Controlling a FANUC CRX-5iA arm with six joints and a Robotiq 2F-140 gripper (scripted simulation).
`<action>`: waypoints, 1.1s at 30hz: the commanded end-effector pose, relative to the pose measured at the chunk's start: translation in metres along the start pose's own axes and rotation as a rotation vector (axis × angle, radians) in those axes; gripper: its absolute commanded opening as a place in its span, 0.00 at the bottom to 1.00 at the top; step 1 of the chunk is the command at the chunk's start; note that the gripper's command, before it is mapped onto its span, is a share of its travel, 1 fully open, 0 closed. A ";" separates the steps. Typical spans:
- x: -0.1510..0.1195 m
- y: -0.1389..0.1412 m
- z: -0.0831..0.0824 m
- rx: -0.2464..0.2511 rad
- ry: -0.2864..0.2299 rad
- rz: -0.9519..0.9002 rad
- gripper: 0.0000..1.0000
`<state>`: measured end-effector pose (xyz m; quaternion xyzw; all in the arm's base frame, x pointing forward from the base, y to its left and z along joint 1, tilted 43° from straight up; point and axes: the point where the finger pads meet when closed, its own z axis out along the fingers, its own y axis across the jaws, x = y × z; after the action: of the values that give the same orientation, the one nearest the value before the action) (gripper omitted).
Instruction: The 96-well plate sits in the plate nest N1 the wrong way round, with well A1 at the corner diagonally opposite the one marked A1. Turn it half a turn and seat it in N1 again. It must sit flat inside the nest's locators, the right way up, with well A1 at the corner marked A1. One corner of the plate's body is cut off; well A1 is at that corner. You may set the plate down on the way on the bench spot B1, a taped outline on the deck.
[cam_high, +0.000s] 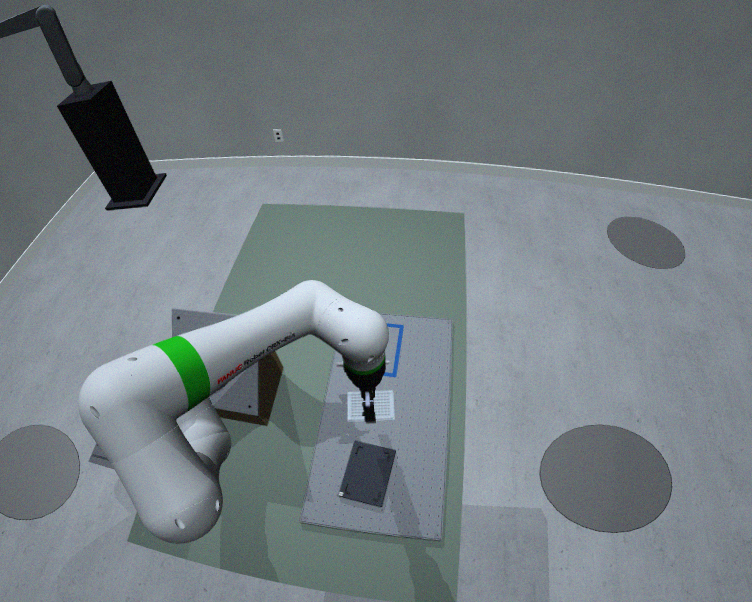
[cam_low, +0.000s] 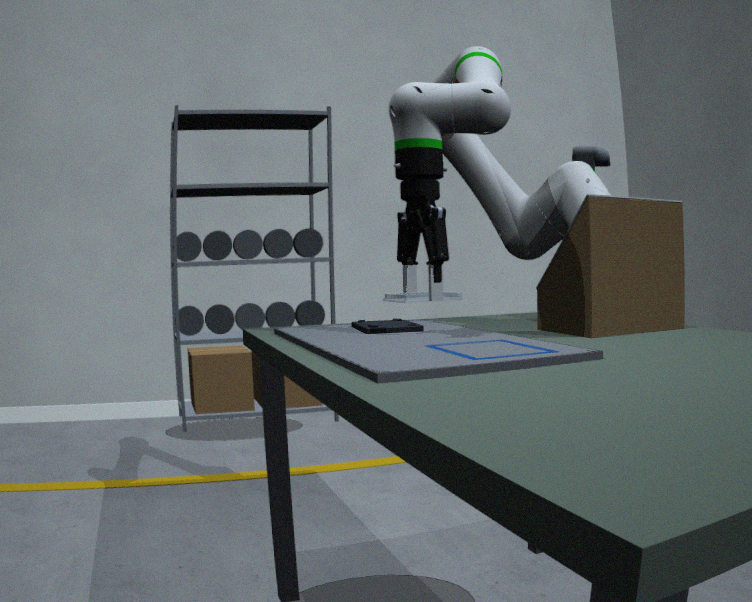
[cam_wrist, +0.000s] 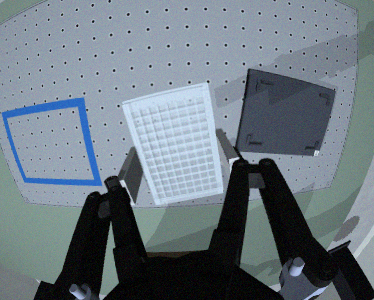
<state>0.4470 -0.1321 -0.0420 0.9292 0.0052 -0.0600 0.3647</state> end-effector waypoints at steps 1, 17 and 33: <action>0.000 0.007 0.000 0.001 0.001 0.000 0.00; -0.005 0.054 -0.002 0.001 0.001 0.000 0.00; -0.009 0.103 -0.003 0.001 0.001 0.000 0.00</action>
<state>0.4437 -0.2011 0.0269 0.9292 0.0051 -0.0599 0.3647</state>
